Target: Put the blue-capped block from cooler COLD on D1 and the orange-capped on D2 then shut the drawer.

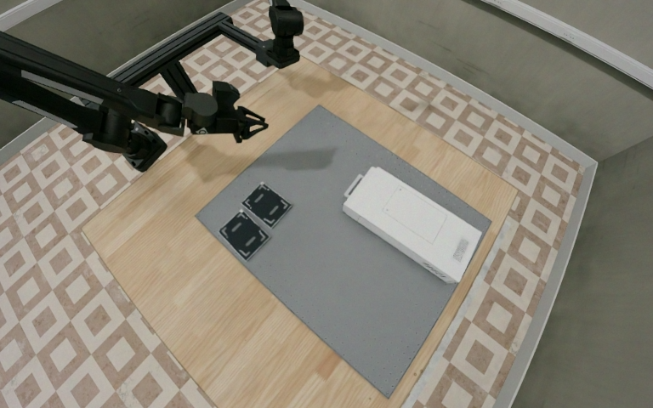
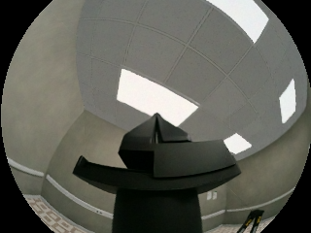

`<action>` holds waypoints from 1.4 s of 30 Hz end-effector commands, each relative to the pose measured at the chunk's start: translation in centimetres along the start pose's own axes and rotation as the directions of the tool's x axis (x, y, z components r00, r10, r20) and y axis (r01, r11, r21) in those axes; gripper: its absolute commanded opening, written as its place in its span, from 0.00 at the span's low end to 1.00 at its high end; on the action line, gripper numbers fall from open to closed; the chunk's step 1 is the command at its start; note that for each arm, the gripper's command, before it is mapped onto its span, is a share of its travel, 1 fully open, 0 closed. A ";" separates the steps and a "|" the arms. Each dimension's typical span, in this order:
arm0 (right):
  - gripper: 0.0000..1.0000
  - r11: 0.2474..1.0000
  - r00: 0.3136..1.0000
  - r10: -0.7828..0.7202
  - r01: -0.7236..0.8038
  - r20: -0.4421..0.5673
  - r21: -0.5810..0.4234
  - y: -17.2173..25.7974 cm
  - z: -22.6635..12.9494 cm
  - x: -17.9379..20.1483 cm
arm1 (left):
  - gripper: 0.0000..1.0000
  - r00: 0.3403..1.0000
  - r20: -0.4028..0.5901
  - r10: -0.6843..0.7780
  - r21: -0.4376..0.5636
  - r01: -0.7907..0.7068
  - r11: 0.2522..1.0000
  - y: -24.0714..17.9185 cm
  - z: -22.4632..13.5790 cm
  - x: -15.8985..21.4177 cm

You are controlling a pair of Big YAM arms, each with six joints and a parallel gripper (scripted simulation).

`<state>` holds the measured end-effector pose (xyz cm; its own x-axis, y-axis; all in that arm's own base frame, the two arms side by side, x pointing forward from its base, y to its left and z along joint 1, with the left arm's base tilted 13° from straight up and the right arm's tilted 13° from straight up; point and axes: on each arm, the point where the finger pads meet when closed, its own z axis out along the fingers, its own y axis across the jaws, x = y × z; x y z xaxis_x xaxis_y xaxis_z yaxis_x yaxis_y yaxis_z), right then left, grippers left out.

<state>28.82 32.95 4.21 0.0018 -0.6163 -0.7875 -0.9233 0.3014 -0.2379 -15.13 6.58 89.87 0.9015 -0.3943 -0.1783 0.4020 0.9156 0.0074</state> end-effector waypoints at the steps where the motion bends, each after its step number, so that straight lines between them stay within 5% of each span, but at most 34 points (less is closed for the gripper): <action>1: 0.28 1.000 0.999 -0.011 0.010 0.034 0.014 -0.8 0.3 -1.6 | 0.00 1.000 0.017 -0.002 0.003 0.002 1.000 0.5 -0.3 -4.5; 8: 0.28 1.000 0.999 -0.011 0.010 0.034 0.014 -0.8 0.3 -1.6 | 0.00 1.000 -0.016 -0.002 0.005 0.002 1.000 0.7 -0.5 -5.9; 16: 0.28 1.000 0.999 -0.011 0.010 0.034 0.014 -0.8 0.3 -1.6 | 0.00 0.985 0.143 -0.101 0.008 0.101 0.995 1.2 -0.7 -6.4; 20: 0.28 1.000 0.999 -0.011 0.010 0.034 0.014 -0.8 0.3 -1.6 | 0.00 0.978 0.185 -0.101 0.011 0.101 0.995 1.7 -2.2 -9.7; 34: 0.28 1.000 0.999 -0.011 0.010 0.034 0.014 -0.8 0.3 -1.6 | 0.00 0.985 0.153 -0.079 0.008 0.079 0.997 2.9 -4.7 -15.4; 42: 0.28 0.992 0.992 0.108 -0.103 -0.070 0.069 -1.3 -2.0 0.6 | 0.00 0.990 0.115 -0.079 0.009 0.079 0.997 2.6 -3.5 -13.9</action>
<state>29.00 32.38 3.92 -0.0264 -0.6352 -0.7719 -0.9157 0.3250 -0.2362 -31.26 16.51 87.33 0.8817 -0.4711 0.0234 0.4713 0.8820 0.0003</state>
